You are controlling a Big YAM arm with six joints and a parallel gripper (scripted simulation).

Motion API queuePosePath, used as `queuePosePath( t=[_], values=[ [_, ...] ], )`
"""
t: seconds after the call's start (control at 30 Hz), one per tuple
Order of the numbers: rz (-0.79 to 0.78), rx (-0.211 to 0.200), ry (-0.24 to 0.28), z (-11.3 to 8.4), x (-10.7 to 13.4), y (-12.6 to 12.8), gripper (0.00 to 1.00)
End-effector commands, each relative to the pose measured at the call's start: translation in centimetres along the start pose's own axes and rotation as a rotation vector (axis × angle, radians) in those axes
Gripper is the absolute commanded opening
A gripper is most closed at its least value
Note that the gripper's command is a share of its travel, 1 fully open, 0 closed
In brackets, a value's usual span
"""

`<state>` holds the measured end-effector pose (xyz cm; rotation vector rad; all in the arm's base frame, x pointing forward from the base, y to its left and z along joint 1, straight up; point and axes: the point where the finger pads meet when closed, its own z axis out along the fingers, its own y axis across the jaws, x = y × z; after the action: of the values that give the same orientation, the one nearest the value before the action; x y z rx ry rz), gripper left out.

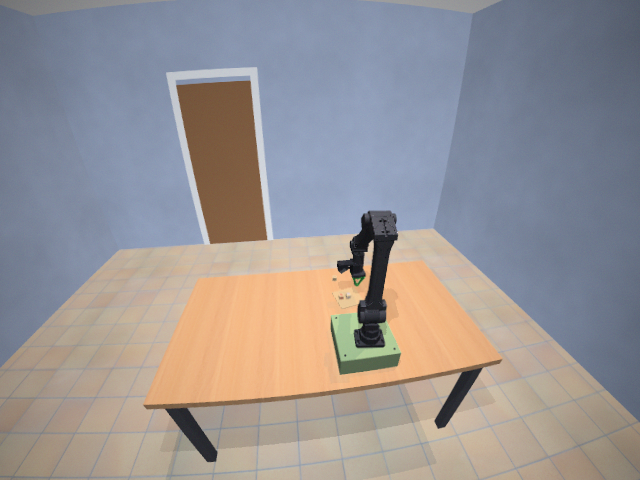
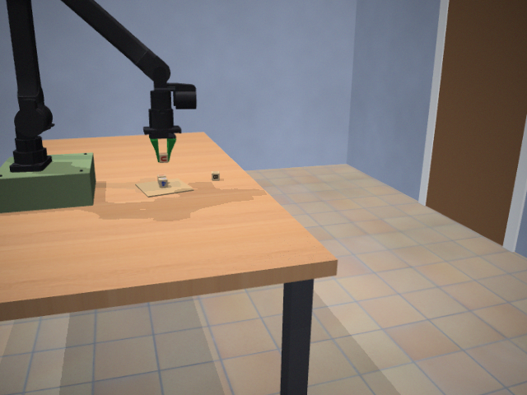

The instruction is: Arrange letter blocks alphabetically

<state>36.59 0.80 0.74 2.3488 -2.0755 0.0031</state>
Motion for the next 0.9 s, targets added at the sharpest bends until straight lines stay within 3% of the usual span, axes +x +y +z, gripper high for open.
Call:
queuePosePath(
  t=[0.0, 0.37, 0.43, 0.47, 0.5, 0.73, 0.87],
  values=[
    [-0.016, 0.016, -0.003, 1.0, 0.1, -0.4, 0.2],
    [-0.009, 0.015, -0.003, 6.2, 0.3, -0.3, 0.2],
    [-0.009, 0.015, -0.003, 6.2, 0.3, -0.3, 0.2],
    [-0.008, 0.039, 0.0, 5.9, 0.4, -1.2, 0.2],
    [-0.007, 0.016, -0.003, 6.9, 0.4, -0.4, 0.2],
    [-0.008, 0.014, -0.003, 8.3, 0.3, -0.3, 0.2],
    [-0.007, 0.064, 0.002, 6.9, 0.5, -1.9, 0.2]
  ],
)
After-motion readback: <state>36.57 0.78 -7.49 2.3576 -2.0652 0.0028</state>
